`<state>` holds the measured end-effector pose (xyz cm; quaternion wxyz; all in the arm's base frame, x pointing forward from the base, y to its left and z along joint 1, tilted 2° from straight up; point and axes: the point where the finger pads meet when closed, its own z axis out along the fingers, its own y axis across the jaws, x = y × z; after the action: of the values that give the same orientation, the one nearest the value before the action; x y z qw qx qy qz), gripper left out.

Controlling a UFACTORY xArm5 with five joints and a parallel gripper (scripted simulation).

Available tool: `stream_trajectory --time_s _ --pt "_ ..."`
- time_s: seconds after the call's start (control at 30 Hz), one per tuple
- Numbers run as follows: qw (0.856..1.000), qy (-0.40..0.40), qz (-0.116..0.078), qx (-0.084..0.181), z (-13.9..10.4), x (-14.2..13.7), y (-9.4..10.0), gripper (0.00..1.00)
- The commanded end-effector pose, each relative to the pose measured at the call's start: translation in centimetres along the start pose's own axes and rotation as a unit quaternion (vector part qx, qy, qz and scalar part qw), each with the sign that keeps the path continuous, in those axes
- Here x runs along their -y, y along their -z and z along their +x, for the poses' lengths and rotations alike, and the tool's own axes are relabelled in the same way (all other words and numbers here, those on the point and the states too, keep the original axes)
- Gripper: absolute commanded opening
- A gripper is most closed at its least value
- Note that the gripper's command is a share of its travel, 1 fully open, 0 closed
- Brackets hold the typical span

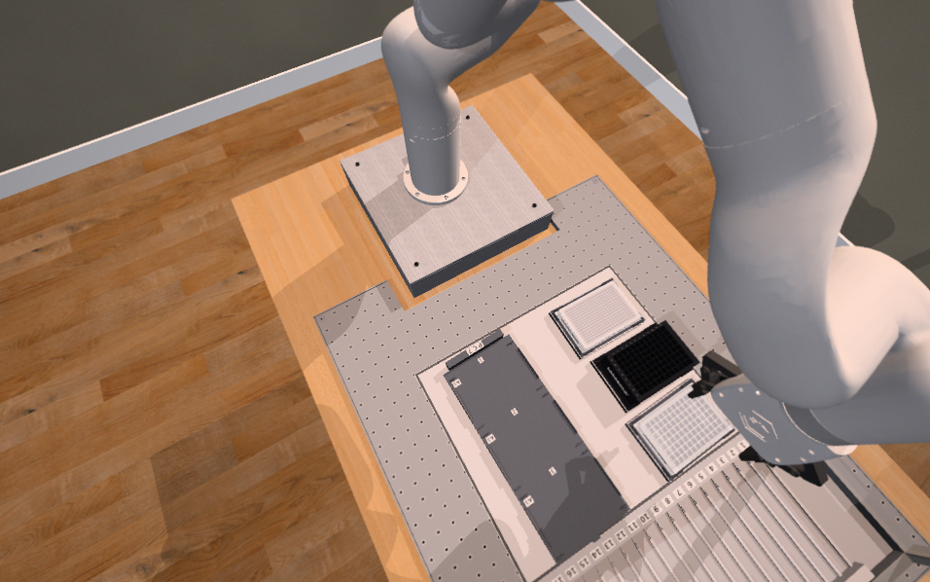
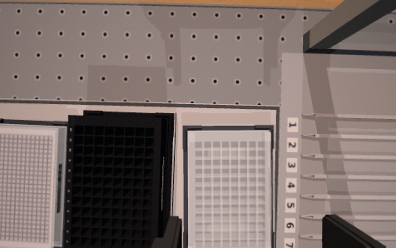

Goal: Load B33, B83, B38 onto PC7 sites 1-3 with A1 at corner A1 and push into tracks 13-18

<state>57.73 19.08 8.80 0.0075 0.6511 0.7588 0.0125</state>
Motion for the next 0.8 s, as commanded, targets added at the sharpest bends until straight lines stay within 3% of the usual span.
stream_trajectory --time_s 0.0,0.77 --pt "1.000 0.000 -0.002 0.000 0.0 -0.2 -0.7 1.00" --pt "1.000 0.000 -0.002 0.000 0.0 -0.2 -4.0 1.00"
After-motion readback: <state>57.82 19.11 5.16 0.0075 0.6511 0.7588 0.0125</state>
